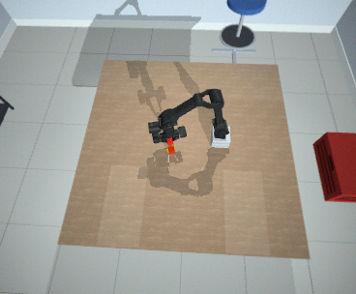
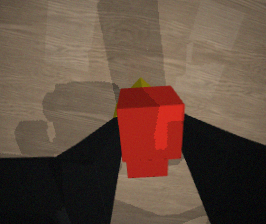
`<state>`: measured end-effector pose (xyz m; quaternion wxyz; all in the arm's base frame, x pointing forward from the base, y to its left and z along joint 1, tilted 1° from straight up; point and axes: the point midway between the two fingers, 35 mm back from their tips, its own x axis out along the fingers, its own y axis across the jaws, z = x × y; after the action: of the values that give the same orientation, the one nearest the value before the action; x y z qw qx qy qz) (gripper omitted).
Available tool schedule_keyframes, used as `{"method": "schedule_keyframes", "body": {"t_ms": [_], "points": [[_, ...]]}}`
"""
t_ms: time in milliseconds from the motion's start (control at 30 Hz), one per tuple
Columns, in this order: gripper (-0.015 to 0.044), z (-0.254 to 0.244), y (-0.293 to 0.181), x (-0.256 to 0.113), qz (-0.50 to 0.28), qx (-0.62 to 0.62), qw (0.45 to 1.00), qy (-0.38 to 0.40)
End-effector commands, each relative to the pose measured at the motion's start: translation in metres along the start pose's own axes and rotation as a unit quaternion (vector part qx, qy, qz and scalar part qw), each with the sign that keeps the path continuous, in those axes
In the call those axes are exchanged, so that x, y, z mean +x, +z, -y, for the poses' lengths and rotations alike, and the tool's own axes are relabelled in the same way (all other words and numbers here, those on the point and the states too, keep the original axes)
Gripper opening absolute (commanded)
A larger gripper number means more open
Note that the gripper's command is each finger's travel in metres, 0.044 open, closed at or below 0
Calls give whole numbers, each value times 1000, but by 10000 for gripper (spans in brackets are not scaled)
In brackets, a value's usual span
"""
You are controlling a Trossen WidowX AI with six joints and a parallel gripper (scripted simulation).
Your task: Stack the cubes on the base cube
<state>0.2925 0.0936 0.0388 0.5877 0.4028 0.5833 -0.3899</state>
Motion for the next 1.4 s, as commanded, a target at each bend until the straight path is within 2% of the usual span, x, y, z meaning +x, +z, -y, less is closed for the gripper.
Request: {"method": "schedule_keyframes", "body": {"t_ms": [0, 233, 1067, 1200, 1367], "points": [[105, 0, -1, 9, -2, 2, 1000, -1], [105, -1, -1, 27, -2, 2, 1000, -1], [105, -1, -1, 29, -2, 2, 1000, -1], [205, -1, -1, 29, -2, 2, 1000, -1], [205, -1, -1, 29, -2, 2, 1000, -1]]}}
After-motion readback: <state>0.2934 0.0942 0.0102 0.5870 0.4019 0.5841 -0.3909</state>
